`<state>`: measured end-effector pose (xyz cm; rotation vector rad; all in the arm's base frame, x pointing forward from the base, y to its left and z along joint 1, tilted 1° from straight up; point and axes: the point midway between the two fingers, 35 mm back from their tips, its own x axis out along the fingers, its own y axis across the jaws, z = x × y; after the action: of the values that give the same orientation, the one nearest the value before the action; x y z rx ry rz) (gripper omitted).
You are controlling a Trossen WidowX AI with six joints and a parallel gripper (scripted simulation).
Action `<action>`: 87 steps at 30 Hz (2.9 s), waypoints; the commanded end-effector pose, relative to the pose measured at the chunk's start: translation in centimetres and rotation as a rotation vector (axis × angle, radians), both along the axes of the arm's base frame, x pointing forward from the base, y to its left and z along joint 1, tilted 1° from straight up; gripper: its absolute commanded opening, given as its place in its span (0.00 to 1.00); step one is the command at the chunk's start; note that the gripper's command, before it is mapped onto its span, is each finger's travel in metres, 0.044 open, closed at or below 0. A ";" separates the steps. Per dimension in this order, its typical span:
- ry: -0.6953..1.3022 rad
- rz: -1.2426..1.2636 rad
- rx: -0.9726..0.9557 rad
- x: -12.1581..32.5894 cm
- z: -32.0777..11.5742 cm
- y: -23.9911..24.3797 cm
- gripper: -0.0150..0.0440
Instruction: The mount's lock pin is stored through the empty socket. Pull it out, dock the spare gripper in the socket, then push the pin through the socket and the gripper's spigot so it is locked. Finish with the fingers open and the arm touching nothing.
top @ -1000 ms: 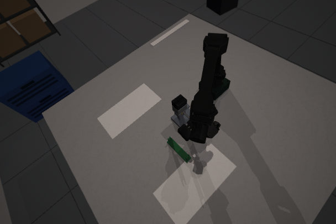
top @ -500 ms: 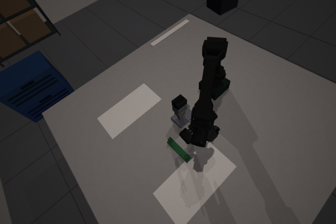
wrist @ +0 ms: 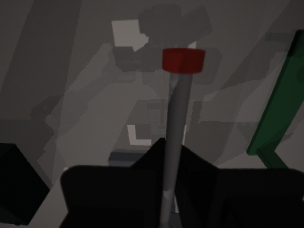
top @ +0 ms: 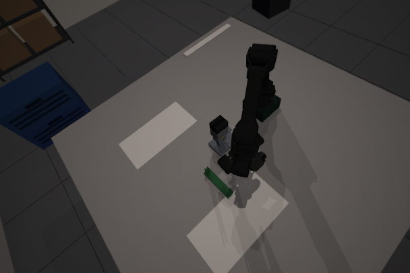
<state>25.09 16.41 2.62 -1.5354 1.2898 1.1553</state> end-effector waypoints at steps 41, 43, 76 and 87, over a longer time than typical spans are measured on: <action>0.008 0.002 0.006 0.6 0.0 -2.9 0.25; 0.009 0.002 0.006 0.6 0.0 -3.0 0.25; 0.020 0.001 0.004 0.9 0.0 -5.0 0.25; 0.024 0.001 0.004 1.0 0.0 -5.7 0.25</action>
<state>26.00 11.01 2.63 -1.5207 1.3045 1.1796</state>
